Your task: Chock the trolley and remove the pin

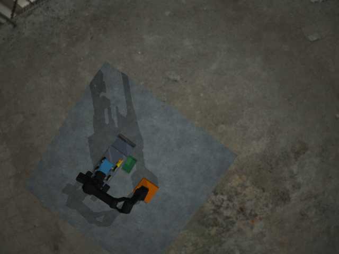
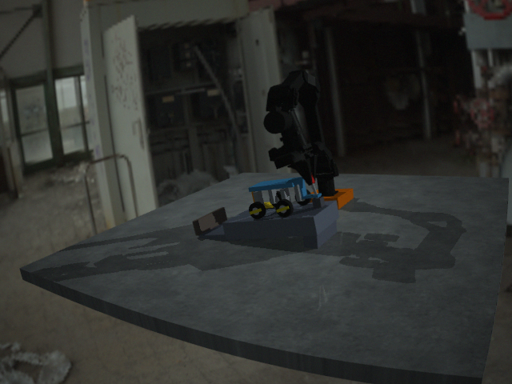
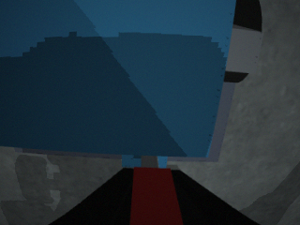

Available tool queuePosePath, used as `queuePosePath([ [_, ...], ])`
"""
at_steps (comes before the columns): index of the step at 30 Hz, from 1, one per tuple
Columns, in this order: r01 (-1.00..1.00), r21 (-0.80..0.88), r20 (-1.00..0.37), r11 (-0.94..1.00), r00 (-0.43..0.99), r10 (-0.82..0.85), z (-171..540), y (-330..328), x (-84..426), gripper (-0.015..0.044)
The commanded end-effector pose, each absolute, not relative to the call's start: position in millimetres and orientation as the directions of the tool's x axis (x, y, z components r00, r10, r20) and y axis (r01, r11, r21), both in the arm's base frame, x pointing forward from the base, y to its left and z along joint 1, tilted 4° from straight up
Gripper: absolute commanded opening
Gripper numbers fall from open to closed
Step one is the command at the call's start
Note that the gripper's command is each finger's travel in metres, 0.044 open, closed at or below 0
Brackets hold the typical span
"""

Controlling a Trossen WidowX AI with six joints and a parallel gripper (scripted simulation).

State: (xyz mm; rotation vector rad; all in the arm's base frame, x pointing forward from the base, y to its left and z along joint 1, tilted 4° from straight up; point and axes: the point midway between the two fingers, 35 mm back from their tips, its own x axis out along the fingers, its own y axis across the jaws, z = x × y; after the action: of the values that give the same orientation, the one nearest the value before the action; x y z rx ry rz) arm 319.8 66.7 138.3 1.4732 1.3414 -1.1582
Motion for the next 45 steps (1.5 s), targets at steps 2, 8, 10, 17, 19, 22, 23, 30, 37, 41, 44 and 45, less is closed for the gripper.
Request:
queuePosePath([
  [2,0.995,-0.010,-0.967,-0.099,0.015,0.253,144,67,320,0.0000],
  [8,0.995,-0.010,-0.967,-0.099,0.015,0.253,148,66,320,0.0000],
  [10,0.995,-0.010,-0.967,-0.099,0.015,0.253,149,66,320,0.0000],
  [17,0.995,-0.010,-0.967,-0.099,0.015,0.253,154,65,320,0.0000],
  [19,0.995,-0.010,-0.967,-0.099,0.015,0.253,155,65,320,0.0000],
  [22,0.995,-0.010,-0.967,-0.099,0.015,0.253,157,65,320,0.0000],
  [23,0.995,-0.010,-0.967,-0.099,0.015,0.253,158,65,320,0.0000],
  [30,0.995,-0.010,-0.967,-0.099,0.015,0.253,163,66,321,0.0000],
  [37,0.995,-0.010,-0.967,-0.099,0.016,0.254,165,72,322,0.0000],
  [41,0.995,-0.010,-0.967,-0.099,0.016,0.255,166,78,323,0.0000],
  [44,0.995,-0.010,-0.967,-0.099,0.016,0.255,166,83,323,0.0000],
  [45,0.995,-0.010,-0.967,-0.099,0.016,0.255,167,85,323,0.0000],
])
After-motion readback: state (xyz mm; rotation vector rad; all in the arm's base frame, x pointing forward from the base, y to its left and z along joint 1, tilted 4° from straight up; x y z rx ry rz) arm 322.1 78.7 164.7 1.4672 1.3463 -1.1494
